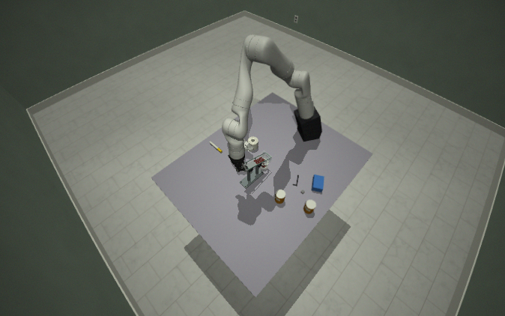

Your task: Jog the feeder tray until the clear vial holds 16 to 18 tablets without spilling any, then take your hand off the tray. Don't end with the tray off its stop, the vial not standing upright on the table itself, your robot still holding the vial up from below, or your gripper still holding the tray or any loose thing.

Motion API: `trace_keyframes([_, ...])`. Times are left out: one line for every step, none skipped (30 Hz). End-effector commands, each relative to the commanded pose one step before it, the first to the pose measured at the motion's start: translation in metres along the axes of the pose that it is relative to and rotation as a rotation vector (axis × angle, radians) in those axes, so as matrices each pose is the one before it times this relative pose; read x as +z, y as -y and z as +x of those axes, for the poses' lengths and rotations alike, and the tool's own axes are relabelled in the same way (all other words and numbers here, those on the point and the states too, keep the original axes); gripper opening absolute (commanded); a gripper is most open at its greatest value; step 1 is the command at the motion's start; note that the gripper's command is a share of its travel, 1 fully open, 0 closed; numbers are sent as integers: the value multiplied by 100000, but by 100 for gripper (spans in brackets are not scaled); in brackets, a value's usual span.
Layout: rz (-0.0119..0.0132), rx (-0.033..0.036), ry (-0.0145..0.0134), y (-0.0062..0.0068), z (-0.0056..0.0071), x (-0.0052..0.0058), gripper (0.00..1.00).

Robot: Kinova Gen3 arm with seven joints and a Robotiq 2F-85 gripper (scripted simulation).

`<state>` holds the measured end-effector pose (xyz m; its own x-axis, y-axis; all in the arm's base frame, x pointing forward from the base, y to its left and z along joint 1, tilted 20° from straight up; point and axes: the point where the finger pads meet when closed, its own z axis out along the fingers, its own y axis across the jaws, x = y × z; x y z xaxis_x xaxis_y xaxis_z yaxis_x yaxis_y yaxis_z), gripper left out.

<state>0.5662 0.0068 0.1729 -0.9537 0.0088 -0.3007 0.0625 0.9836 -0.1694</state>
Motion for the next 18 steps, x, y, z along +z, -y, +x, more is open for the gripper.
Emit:
trace_keyframes([-181, -110, -779, -72, 193, 41, 0])
trace_keyframes([0, 0, 0, 0, 0, 0, 0])
trace_keyframes([0, 0, 0, 0, 0, 0, 0])
trace_keyframes([0, 0, 0, 0, 0, 0, 0])
trace_keyframes([8, -8, -47, 4, 41, 12, 0])
trace_keyframes([50, -48, -285, 26, 249, 72, 0])
trace_keyframes([-305, 10, 732, -78, -27, 26, 0])
trace_keyframes([-237, 33, 612, -53, 97, 33, 0])
trace_keyframes([-9, -5, -3, -2, 386, 142, 0])
trace_keyframes([0, 0, 0, 0, 0, 0, 0])
trace_keyframes([0, 0, 0, 0, 0, 0, 0])
trace_keyframes([-10, -6, -4, -2, 461, 170, 0])
trace_keyframes([-12, -6, -5, -3, 501, 185, 0])
trace_keyframes([-13, -6, -5, -3, 502, 185, 0])
trace_keyframes([-11, -6, -5, -2, 473, 175, 0])
trace_keyframes([4, -8, -1, -3, 711, 274, 0])
trace_keyframes([-18, -6, -8, -3, 534, 195, 0])
trace_keyframes([-19, -4, -8, -2, 331, 116, 0])
